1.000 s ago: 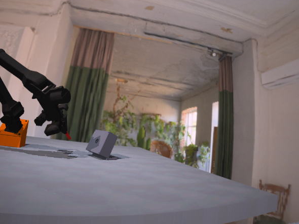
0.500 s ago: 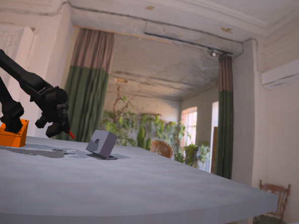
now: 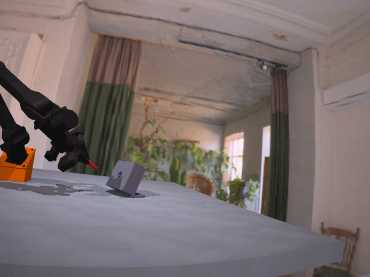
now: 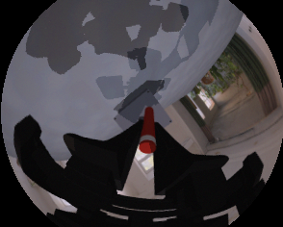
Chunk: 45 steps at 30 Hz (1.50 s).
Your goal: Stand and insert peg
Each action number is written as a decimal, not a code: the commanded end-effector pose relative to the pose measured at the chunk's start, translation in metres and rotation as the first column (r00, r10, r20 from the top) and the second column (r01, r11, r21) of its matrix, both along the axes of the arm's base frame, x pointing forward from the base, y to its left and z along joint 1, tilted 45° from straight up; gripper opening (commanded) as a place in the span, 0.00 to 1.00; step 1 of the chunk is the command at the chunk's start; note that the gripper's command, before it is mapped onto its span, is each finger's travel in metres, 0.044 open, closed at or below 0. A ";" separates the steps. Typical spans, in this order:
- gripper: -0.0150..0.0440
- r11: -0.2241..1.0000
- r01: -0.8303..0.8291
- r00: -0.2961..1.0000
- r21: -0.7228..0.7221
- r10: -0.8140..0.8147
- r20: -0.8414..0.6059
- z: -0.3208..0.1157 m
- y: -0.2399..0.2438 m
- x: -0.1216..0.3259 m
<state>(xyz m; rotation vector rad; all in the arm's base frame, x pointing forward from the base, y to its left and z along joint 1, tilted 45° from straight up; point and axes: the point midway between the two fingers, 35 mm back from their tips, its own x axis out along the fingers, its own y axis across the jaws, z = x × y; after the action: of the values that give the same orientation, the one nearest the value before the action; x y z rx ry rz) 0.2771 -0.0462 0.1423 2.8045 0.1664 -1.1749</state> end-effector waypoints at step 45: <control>0.25 0.998 -0.060 0.979 0.000 0.058 0.198 0.003 -0.006 0.045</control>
<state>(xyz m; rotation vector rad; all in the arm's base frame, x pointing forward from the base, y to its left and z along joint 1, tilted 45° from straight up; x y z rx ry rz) 0.3181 -0.0539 0.1465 2.8713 0.2239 -0.8922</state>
